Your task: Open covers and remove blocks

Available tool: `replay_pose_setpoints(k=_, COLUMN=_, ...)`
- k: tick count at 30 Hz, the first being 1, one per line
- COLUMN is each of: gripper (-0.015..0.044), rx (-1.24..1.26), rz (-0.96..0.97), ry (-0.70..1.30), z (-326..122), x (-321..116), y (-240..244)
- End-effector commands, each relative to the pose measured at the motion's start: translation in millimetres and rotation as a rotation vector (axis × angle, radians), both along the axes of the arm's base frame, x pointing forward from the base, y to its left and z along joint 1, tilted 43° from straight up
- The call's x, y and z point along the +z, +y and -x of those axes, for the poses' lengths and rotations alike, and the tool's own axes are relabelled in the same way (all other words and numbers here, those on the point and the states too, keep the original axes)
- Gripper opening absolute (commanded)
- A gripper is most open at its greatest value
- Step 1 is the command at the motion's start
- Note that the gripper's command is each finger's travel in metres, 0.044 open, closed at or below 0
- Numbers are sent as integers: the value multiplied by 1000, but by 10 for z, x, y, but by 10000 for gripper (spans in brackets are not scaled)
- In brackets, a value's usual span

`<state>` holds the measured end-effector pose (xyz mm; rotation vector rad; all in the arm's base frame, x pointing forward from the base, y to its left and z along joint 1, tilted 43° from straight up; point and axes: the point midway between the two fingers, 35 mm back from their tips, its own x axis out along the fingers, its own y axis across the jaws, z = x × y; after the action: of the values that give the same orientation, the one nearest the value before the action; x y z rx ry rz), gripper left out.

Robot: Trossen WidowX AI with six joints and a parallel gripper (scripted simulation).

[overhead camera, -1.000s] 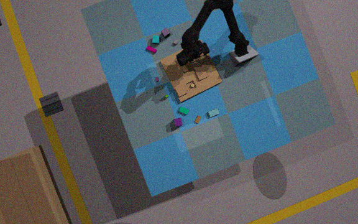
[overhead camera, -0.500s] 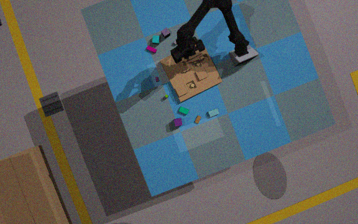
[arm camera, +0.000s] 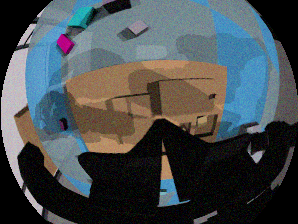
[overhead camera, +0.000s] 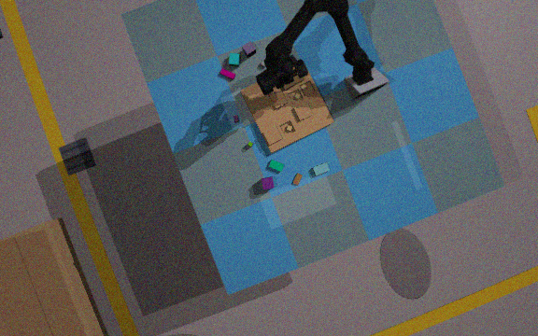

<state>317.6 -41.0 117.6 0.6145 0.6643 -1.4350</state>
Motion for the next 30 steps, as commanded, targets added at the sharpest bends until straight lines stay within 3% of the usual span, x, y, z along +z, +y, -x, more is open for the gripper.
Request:
replay_pose_setpoints(k=1, gripper=0, rx=2, rz=4, ry=6, z=2, x=-1, y=-8)
replay_pose_setpoints(k=30, gripper=0, rx=2, rz=3, ry=5, z=-15, x=-157, y=-152)
